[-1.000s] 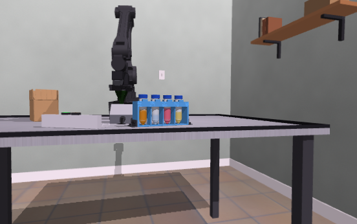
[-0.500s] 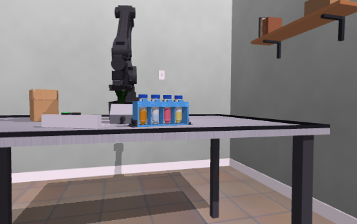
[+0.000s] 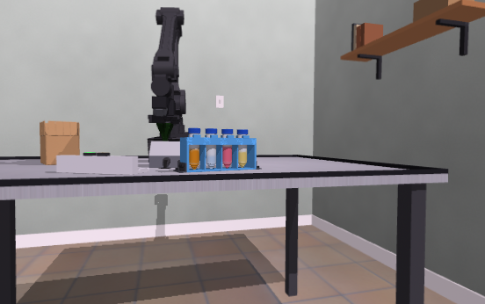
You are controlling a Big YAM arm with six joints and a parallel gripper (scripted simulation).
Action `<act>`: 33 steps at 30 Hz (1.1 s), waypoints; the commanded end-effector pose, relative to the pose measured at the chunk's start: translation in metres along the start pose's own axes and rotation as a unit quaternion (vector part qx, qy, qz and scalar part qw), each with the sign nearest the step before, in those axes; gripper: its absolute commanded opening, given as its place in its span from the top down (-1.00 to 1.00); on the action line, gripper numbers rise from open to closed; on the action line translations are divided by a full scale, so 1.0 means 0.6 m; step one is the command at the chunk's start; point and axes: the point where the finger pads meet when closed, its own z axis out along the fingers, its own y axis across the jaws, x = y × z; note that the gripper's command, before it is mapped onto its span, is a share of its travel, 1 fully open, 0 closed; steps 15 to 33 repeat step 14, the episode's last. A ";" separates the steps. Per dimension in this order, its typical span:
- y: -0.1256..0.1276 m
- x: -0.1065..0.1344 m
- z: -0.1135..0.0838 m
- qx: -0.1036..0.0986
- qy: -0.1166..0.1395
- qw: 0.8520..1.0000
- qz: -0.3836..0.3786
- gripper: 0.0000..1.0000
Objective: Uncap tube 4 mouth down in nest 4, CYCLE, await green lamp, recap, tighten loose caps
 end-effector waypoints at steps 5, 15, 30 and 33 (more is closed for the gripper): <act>0.005 0.004 0.013 -0.002 0.001 1.000 -0.007 1.00; 0.005 0.004 0.014 -0.002 0.001 1.000 -0.007 1.00; 0.005 0.004 0.014 -0.002 0.001 1.000 -0.007 1.00; 0.005 0.004 0.014 -0.002 0.001 1.000 -0.007 1.00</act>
